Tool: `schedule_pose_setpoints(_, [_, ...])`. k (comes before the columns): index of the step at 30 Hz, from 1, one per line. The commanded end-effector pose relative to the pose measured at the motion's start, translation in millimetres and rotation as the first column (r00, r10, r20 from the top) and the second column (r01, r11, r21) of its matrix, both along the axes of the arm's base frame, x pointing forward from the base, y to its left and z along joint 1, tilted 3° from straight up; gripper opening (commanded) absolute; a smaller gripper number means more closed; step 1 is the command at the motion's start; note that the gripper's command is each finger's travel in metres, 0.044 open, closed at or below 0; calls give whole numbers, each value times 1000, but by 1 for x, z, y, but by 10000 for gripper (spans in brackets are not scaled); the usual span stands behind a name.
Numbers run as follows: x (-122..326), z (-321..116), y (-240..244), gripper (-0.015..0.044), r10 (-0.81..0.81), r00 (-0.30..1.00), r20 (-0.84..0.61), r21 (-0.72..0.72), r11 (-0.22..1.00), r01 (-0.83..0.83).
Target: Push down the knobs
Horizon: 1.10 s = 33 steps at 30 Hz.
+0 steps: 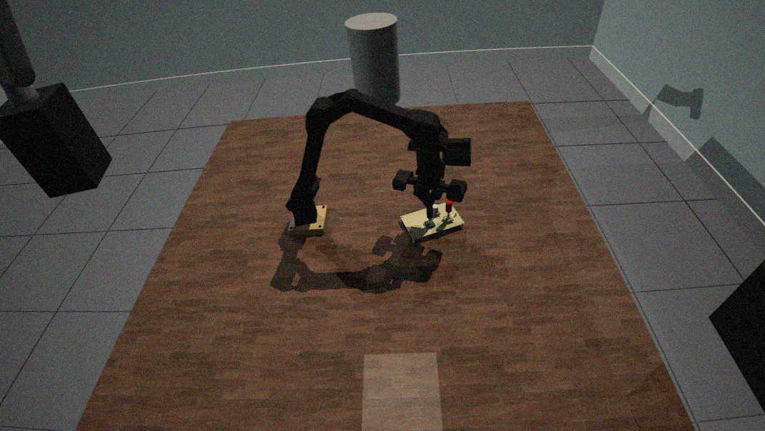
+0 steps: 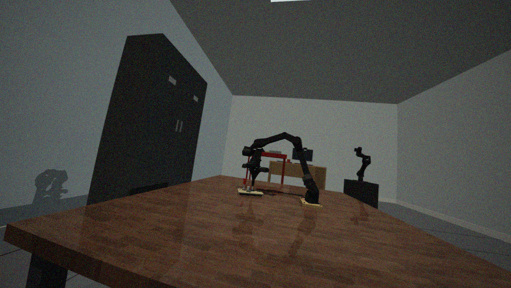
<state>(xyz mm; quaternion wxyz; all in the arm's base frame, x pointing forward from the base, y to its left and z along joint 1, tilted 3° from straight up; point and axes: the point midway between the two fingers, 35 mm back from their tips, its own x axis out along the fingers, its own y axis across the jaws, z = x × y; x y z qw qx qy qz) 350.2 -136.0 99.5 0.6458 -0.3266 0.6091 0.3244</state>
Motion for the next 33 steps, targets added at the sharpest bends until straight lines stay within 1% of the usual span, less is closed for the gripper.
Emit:
schedule_pose_setpoints(1, [2, -15, 1, 0, -2, 1000, -16, 11, 1000, 2])
schedule_pose_setpoints(33, [2, -28, 1, 0, -2, 1000, -16, 12, 1000, 2])
